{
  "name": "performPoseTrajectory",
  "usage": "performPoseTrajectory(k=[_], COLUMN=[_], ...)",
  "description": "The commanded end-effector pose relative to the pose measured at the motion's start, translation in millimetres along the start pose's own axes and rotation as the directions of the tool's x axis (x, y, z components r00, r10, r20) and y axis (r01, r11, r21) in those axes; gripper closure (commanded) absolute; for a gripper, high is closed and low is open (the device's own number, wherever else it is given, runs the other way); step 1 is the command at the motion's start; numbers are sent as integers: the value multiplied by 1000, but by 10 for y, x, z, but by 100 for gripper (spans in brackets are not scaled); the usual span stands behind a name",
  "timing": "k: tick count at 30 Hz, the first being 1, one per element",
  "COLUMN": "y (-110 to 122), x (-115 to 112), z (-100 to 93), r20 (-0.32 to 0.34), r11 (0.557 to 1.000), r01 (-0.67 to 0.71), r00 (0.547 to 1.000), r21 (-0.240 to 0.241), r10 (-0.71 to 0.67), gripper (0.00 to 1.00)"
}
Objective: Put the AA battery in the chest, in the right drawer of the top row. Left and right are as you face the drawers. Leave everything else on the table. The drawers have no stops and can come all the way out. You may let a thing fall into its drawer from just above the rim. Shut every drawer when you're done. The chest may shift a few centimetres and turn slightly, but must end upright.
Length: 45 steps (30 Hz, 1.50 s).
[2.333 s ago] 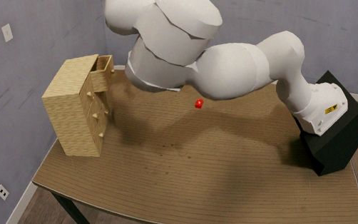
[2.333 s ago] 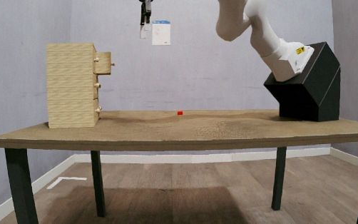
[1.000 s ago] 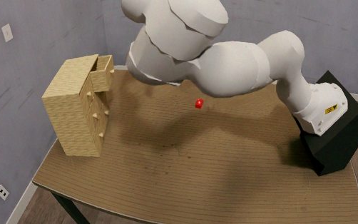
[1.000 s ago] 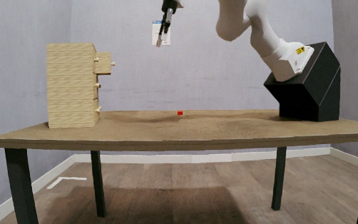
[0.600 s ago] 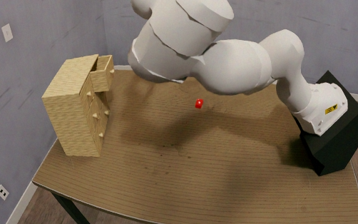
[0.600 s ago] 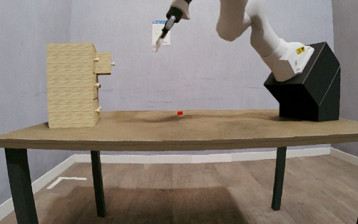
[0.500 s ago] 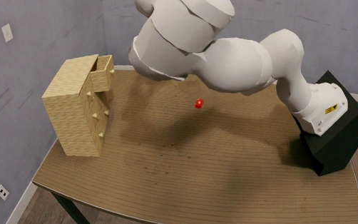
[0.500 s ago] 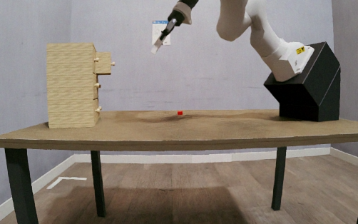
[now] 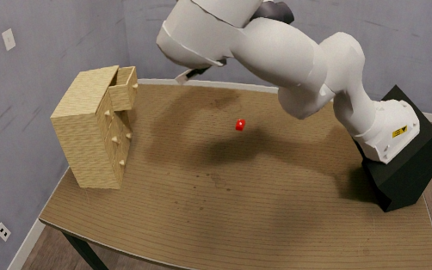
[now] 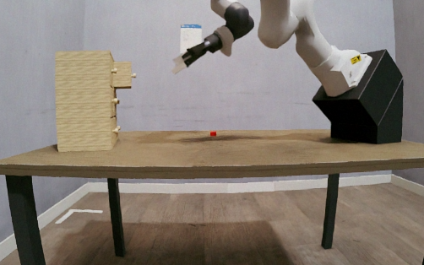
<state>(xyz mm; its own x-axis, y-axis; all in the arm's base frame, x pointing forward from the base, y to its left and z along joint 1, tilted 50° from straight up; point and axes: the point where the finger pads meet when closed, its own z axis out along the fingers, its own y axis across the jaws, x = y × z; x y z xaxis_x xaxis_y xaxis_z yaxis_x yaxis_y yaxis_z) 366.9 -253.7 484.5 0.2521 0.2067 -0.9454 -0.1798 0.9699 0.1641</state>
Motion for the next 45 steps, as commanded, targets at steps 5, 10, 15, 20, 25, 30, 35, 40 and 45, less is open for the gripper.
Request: performPoseTrajectory(k=[5, 10, 15, 20, 25, 30, 35, 40, 45], y=[-7, -8, -8, -9, -9, -9, -9, -9, -9], x=[-88, -79, -73, -71, -70, -70, -70, -70, -70], z=[151, 194, 225, 236, 238, 238, 238, 238, 238], r20=[154, 192, 218, 228, 229, 229, 229, 229, 229], r11=[991, 991, 991, 991, 991, 991, 991, 991, 991], r01=[136, 136, 136, 136, 136, 136, 136, 136, 136], r00=[979, 973, 967, 965, 965, 965, 965, 965, 965], r21=[-9, -9, -9, -9, -9, -9, -9, -9, -9], r10=[-133, -132, -131, -131, -130, -130, -130, -130, -130], gripper=[0, 0, 0, 0, 0, 90, 90, 90, 90])
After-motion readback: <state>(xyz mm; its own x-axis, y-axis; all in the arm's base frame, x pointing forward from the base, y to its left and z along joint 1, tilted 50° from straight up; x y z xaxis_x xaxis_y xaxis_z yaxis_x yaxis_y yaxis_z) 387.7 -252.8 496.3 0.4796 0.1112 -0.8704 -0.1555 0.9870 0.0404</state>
